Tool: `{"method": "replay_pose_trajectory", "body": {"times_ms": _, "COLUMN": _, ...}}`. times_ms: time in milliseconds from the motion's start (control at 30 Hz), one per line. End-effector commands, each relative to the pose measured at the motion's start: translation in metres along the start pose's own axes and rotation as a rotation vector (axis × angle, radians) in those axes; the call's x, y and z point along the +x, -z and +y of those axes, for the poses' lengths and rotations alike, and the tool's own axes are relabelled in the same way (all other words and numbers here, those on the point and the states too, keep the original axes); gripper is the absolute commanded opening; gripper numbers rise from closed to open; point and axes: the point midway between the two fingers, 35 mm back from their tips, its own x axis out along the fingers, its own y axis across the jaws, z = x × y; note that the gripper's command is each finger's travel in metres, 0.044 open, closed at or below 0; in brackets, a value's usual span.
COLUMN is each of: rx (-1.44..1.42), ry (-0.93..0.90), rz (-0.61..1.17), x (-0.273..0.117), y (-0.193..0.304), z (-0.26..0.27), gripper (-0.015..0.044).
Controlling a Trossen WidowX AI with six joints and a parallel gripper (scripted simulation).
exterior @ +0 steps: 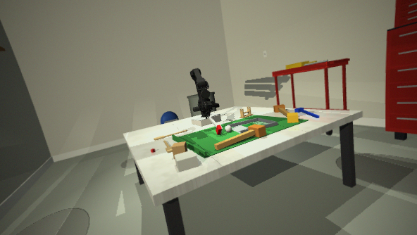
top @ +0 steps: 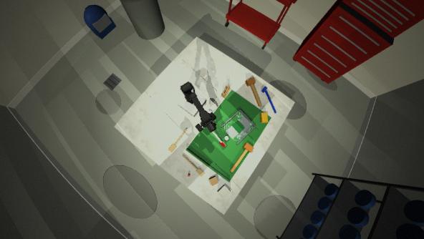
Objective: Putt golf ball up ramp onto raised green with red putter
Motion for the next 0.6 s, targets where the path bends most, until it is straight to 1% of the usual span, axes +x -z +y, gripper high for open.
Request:
{"method": "replay_pose_trajectory", "body": {"times_ms": 0, "rx": 0.021, "ry": 0.002, "rz": -0.007, "x": -0.002, "y": 0.003, "z": 0.009, "gripper": 0.0}}
{"method": "replay_pose_trajectory", "body": {"times_ms": 133, "rx": 0.021, "ry": 0.002, "rz": -0.007, "x": -0.013, "y": 0.002, "z": 0.009, "gripper": 0.0}}
{"method": "replay_pose_trajectory", "body": {"times_ms": 433, "rx": 0.021, "ry": 0.001, "rz": -0.007, "x": -0.058, "y": 0.003, "z": 0.009, "gripper": 0.0}}
{"method": "replay_pose_trajectory", "body": {"times_ms": 567, "rx": 0.021, "ry": 0.001, "rz": -0.007, "x": -0.061, "y": 0.003, "z": 0.009, "gripper": 0.0}}
